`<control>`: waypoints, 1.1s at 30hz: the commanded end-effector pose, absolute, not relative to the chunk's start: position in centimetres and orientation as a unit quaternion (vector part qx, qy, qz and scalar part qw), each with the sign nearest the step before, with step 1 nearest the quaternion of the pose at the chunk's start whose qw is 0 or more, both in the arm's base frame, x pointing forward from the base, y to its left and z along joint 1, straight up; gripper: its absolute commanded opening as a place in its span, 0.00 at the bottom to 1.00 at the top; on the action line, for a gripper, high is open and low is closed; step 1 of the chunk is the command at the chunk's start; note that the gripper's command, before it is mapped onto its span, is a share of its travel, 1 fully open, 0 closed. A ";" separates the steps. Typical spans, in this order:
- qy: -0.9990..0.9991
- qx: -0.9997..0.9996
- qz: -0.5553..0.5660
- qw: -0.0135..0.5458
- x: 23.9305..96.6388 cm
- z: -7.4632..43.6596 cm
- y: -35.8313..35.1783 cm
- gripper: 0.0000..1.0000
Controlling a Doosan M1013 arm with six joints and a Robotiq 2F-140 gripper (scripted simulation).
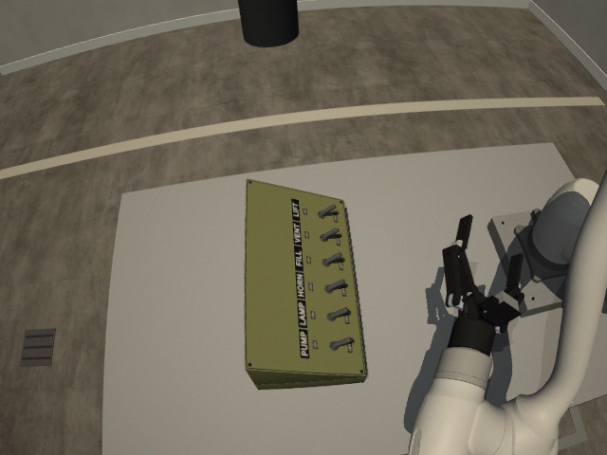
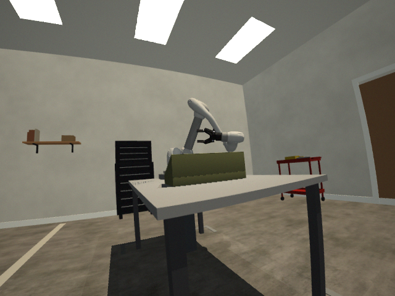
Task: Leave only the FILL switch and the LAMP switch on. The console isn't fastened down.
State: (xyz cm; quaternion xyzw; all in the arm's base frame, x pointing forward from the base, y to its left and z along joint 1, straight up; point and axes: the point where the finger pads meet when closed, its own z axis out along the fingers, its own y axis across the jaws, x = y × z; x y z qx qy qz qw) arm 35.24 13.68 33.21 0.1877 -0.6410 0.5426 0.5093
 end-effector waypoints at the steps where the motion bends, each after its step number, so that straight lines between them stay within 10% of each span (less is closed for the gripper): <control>1: -0.625 0.268 0.545 0.490 36.5 32.2 13.8 1.00; 33: -0.394 0.730 0.467 0.305 46.8 26.0 16.0 1.00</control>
